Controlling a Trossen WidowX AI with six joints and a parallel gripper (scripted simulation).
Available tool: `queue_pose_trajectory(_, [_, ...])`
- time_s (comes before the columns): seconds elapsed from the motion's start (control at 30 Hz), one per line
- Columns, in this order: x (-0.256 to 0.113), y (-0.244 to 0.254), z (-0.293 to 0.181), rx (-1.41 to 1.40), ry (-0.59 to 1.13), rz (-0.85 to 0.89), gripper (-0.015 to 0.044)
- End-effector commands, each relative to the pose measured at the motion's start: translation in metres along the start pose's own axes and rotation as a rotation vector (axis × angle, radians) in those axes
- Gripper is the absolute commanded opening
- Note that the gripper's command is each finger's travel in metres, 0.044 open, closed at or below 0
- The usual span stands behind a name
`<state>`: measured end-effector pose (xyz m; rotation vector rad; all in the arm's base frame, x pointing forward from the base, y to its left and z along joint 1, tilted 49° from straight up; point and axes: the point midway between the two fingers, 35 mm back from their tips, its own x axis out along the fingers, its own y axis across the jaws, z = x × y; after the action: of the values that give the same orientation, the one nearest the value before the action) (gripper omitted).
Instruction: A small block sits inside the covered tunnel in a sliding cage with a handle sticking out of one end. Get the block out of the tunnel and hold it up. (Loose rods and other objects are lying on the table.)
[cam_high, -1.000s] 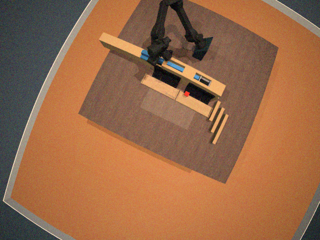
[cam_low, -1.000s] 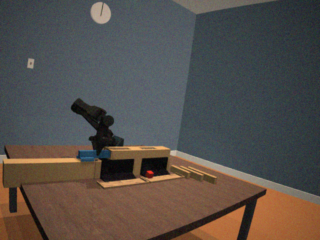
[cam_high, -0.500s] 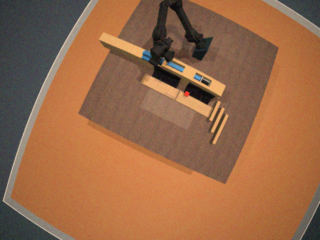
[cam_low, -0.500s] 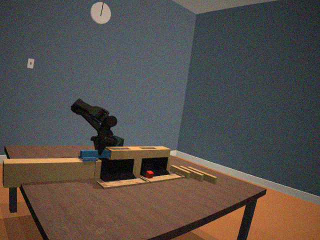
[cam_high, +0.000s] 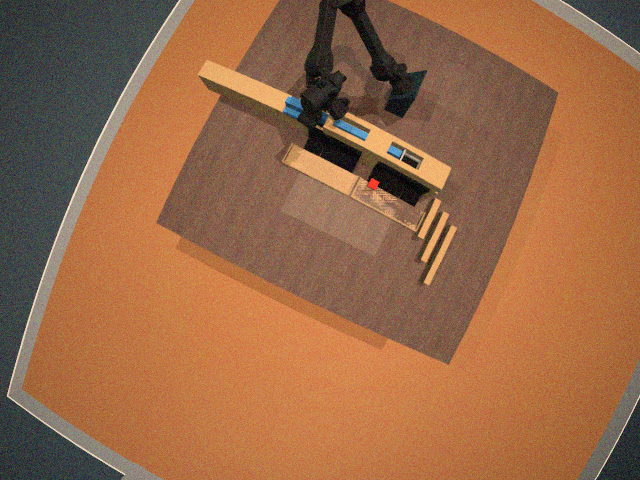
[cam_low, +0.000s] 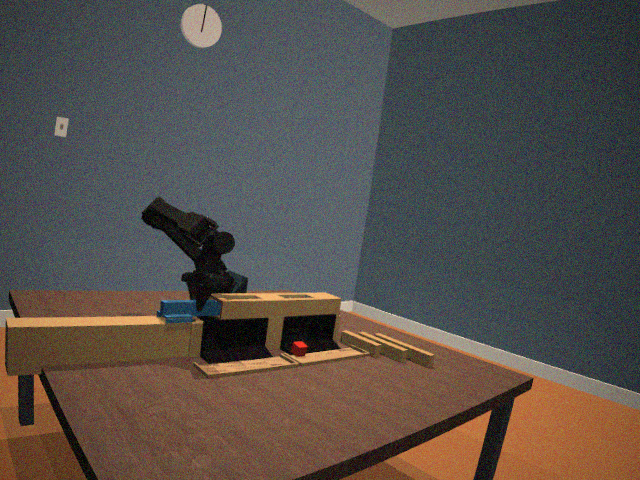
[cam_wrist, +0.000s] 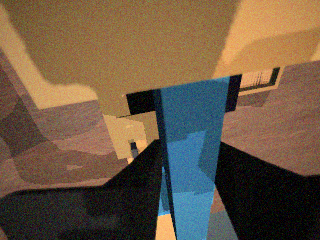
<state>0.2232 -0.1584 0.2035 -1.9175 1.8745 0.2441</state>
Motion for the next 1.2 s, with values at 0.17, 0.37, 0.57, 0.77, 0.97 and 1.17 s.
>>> queue_pose_trajectory(0.17, [-0.006, -0.002, 0.0, -0.012, -0.014, 0.0, 0.0263])
queue_pose_trajectory(0.37, [-0.031, -0.007, -0.009, -0.042, -0.056, -0.003, 0.042])
queue_pose_trajectory(0.57, [-0.021, -0.008, -0.045, -0.048, -0.063, -0.004, 0.044])
queue_pose_trajectory(0.77, [-0.02, -0.008, -0.047, -0.049, -0.064, -0.004, 0.044])
queue_pose_trajectory(0.97, [-0.012, -0.006, -0.045, -0.048, -0.066, -0.003, 0.044])
queue_pose_trajectory(1.17, [-0.002, -0.005, -0.042, -0.047, -0.066, -0.003, 0.044])
